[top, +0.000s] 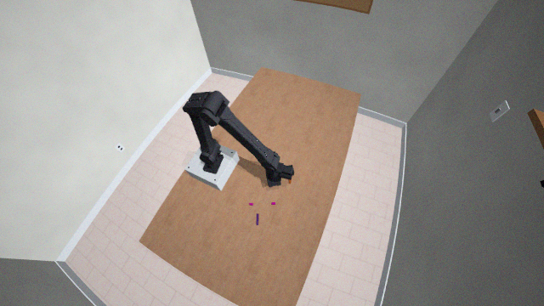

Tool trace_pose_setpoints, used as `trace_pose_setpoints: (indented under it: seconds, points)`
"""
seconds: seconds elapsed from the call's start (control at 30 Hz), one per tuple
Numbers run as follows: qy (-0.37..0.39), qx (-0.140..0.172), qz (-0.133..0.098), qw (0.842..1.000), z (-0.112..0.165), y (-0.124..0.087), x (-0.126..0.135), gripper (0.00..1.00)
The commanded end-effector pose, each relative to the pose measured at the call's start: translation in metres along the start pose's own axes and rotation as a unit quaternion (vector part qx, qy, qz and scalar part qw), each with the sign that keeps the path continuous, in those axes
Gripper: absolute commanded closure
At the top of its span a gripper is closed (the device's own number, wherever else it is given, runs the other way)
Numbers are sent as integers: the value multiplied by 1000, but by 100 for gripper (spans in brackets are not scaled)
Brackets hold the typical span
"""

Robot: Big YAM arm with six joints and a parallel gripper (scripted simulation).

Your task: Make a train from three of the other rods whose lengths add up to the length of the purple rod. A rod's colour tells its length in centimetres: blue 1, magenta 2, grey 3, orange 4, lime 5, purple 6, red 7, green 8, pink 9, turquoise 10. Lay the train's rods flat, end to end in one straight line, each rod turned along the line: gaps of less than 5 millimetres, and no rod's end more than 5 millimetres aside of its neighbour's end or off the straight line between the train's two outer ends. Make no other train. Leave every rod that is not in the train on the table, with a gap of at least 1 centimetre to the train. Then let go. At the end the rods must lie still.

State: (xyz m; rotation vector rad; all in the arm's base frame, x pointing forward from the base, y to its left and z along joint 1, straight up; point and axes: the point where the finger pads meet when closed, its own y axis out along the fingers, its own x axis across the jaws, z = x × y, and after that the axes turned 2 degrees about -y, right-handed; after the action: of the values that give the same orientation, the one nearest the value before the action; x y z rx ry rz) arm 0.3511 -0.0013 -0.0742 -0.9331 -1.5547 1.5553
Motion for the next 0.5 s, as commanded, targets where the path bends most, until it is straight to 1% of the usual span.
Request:
trace_pose_setpoints:
  seconds: [0.0,0.47]
  points:
    - [1,-19,12,1000,-12,-8,-12,77]
    - [0,-20,12,1000,-15,-8,-14,77]
